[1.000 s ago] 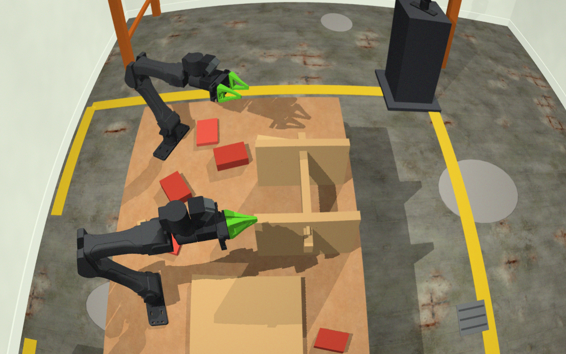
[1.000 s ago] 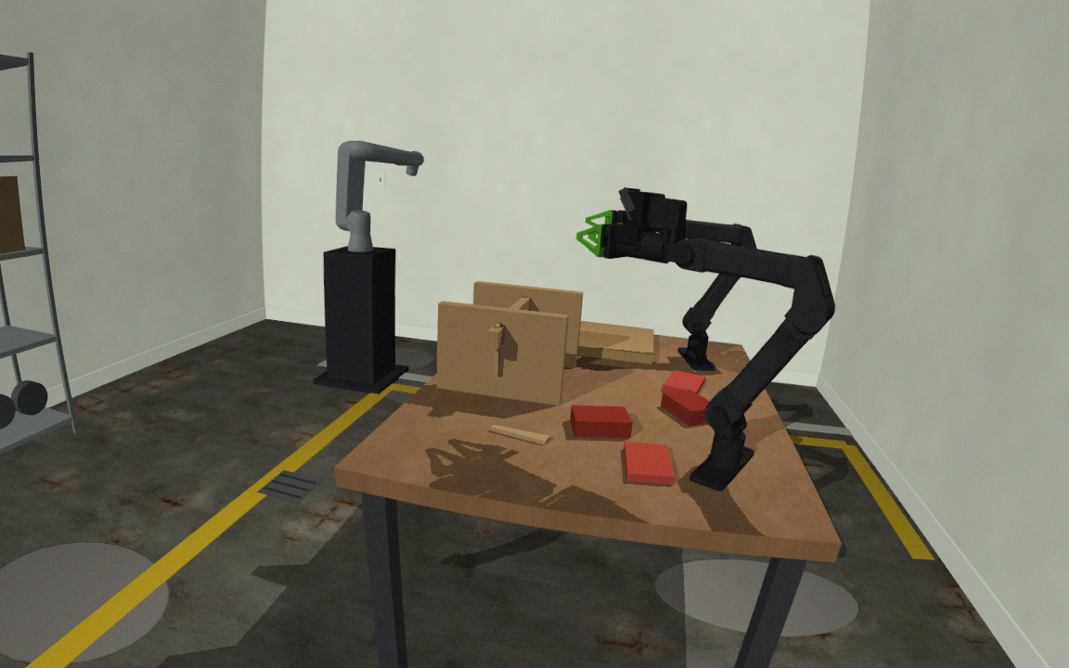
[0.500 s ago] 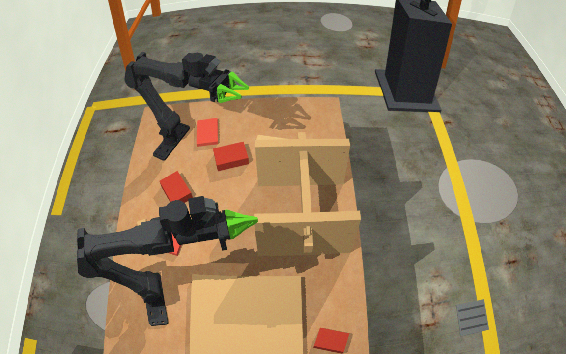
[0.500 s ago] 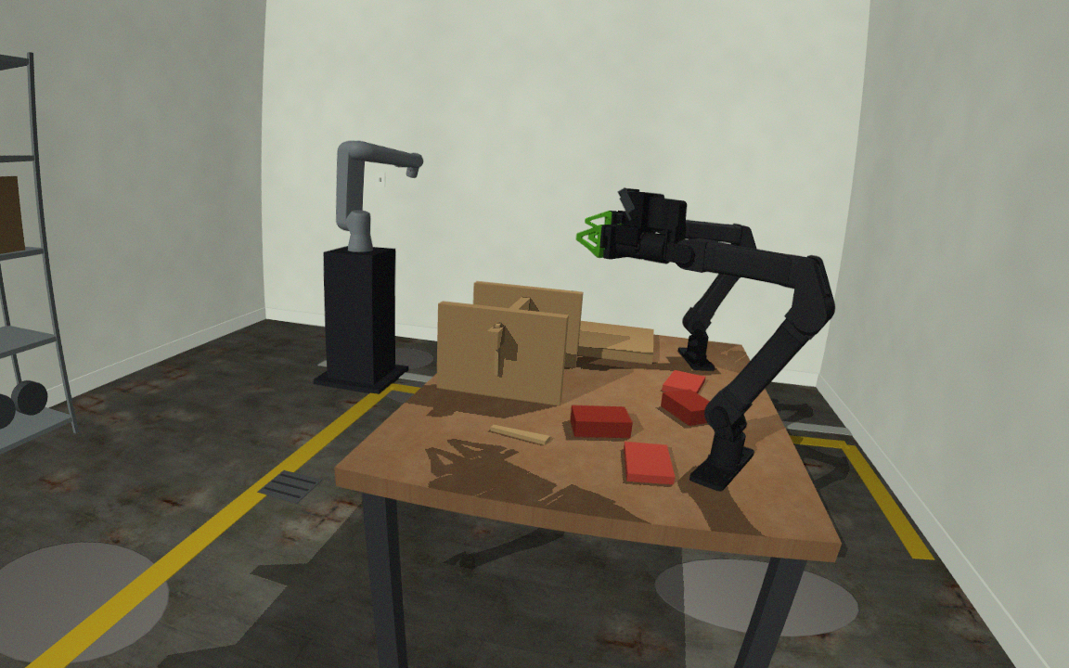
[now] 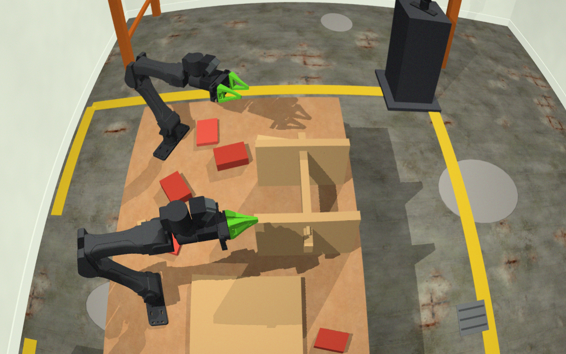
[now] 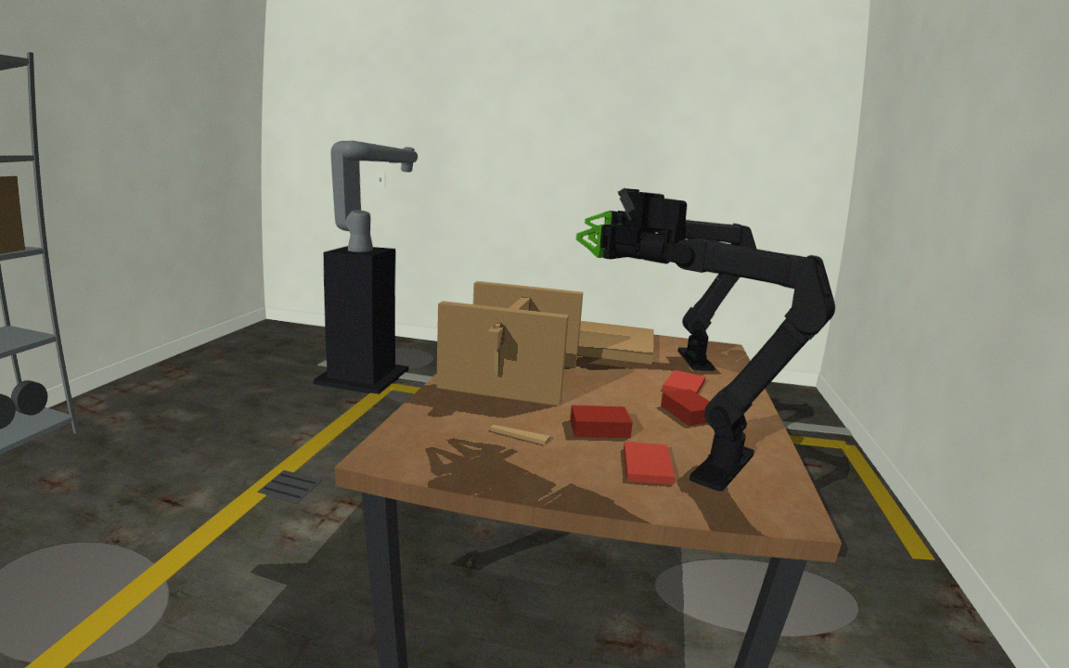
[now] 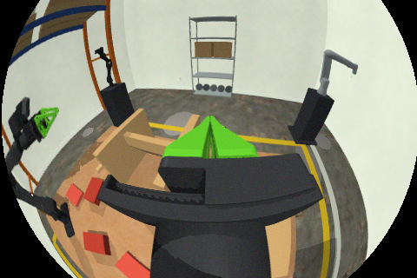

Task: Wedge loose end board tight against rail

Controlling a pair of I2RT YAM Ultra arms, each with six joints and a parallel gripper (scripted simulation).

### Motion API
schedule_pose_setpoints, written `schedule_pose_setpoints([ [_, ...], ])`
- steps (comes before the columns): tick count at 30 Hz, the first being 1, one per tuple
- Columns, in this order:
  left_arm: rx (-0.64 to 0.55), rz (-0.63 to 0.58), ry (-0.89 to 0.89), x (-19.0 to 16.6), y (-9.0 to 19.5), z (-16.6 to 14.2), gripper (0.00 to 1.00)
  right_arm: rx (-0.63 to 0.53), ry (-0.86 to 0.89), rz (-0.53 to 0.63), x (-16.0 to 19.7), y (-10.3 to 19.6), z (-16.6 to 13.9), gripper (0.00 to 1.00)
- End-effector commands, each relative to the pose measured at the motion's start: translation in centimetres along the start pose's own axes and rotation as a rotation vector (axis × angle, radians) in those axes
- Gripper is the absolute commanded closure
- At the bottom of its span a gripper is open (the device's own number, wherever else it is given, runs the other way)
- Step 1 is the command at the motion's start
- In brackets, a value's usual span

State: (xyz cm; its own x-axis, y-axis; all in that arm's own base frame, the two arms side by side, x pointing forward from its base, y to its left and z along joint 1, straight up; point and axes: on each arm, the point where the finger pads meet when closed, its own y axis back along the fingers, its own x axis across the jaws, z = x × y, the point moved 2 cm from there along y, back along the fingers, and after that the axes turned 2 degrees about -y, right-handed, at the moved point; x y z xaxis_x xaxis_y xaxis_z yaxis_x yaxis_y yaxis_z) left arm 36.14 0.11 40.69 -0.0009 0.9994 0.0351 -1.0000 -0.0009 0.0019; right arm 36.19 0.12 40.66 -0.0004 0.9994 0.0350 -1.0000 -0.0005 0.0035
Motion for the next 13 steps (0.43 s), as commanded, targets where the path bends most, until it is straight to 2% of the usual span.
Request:
schedule_pose_setpoints([
  [1, -0.049, -0.013, -0.005, -0.37, 0.52, 1.39, 0.54, -0.037, 0.009, -0.003, 0.00, 0.50, 1.80, 1.00],
  [13, -0.045, -0.018, -0.005, -0.59, 0.38, 1.24, 0.54, -0.049, 0.008, -0.004, -0.05, 0.74, 2.25, 1.00],
])
